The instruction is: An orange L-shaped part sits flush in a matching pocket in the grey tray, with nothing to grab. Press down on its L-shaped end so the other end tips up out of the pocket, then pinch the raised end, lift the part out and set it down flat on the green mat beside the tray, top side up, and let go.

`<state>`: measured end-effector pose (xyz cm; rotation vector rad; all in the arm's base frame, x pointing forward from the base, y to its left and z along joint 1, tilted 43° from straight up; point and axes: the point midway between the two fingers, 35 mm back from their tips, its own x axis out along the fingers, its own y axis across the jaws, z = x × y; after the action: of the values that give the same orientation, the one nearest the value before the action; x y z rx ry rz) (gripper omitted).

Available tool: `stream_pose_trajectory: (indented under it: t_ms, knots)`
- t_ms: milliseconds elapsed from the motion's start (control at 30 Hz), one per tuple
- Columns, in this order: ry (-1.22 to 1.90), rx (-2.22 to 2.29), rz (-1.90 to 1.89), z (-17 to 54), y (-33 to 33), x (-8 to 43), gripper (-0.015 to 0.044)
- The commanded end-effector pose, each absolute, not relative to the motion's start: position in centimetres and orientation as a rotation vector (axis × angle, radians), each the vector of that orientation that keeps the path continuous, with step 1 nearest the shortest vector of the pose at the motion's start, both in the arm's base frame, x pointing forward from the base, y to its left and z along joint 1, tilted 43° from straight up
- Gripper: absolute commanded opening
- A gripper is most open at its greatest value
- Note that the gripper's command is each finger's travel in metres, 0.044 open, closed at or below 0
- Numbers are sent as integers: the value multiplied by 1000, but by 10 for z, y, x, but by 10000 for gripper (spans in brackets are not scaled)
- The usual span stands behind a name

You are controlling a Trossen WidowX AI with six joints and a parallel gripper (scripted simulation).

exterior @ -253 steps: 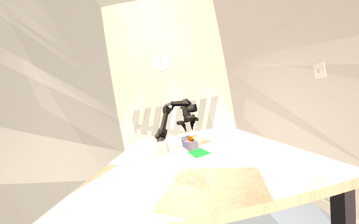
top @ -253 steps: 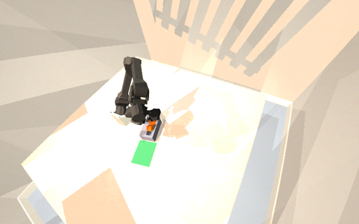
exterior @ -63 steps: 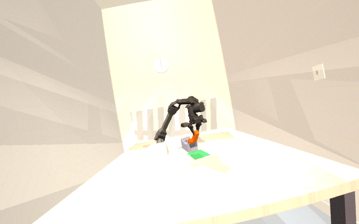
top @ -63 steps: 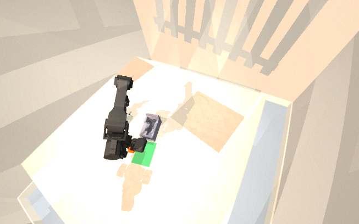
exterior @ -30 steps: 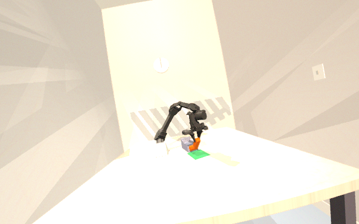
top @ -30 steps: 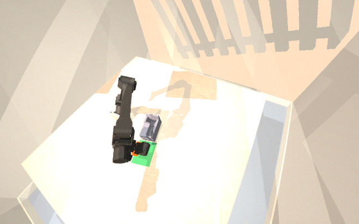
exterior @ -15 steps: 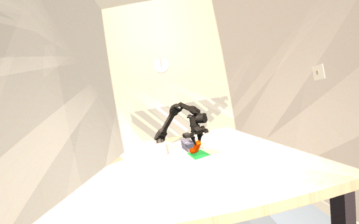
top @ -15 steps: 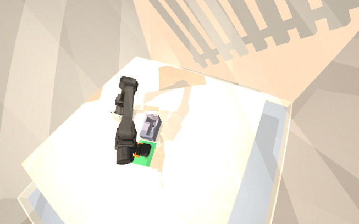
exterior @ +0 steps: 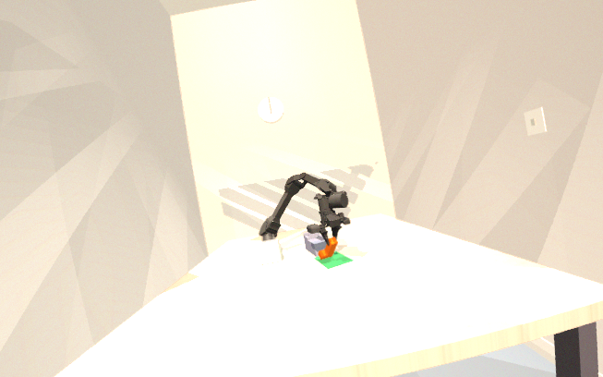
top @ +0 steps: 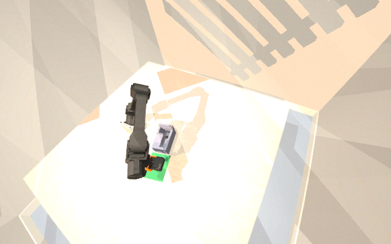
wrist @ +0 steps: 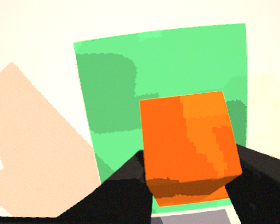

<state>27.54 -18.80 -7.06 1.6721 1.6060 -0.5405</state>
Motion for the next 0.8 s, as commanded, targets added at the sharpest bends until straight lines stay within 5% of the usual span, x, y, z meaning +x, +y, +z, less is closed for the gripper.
stream_pose_trajectory:
  t_ms: [0, 67, 567, 767]
  knots:
    - [1604, 1679, -543, -71, -188, 276, 0]
    - [1606, 1672, -540, -71, -188, 275, 0]
    - [1605, 1674, -545, -43, -216, 273, 394]
    - [1605, 1678, -547, -7, -246, 264, 400]
